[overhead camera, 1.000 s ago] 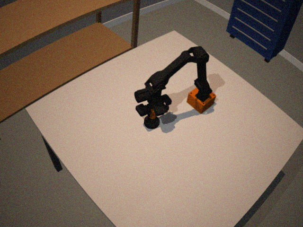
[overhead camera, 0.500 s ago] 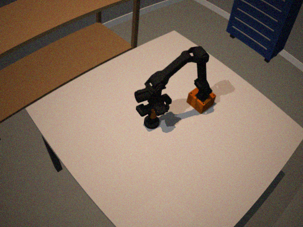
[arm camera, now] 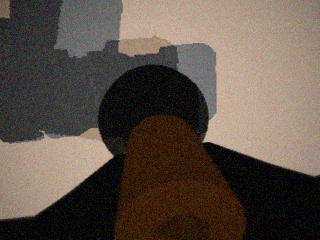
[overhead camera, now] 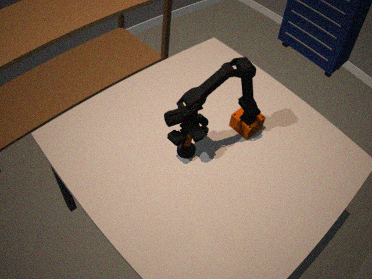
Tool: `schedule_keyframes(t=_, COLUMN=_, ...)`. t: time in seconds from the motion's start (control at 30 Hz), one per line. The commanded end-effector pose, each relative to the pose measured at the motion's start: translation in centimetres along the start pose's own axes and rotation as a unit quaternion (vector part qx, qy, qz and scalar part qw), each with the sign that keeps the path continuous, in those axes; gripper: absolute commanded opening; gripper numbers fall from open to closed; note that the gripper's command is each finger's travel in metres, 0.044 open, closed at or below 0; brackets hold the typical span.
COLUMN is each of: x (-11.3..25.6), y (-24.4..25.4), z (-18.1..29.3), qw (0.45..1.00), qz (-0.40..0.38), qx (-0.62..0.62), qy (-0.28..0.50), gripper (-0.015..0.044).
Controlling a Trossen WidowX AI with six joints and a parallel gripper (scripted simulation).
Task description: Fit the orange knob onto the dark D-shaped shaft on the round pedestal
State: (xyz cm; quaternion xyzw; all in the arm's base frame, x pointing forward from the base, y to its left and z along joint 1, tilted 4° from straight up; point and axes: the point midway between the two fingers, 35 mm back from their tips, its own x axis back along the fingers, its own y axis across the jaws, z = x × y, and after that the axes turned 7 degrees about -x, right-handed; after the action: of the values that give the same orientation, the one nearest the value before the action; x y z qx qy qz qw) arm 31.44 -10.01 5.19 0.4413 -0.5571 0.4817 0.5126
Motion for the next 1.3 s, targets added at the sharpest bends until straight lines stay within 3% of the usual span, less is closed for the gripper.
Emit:
schedule_keyframes(t=0.0, x=-0.12, y=-0.24, z=-0.03, qw=1.000, qz=0.003, qx=0.004, qy=-0.001, gripper=0.0000)
schedule_keyframes(t=0.43, x=0.40, y=-0.03, z=-0.06, qw=1.000, qz=0.003, qx=0.008, qy=-0.001, gripper=0.0000)
schedule_keyframes(t=0.67, x=0.48, y=0.34, z=-0.12, qw=0.994, qz=0.003, qx=0.108, qy=-0.001, gripper=0.0000)
schedule_keyframes(t=1.27, x=-0.07, y=0.33, z=-0.10, qw=0.994, qz=0.003, qx=0.108, qy=-0.001, gripper=0.0000)
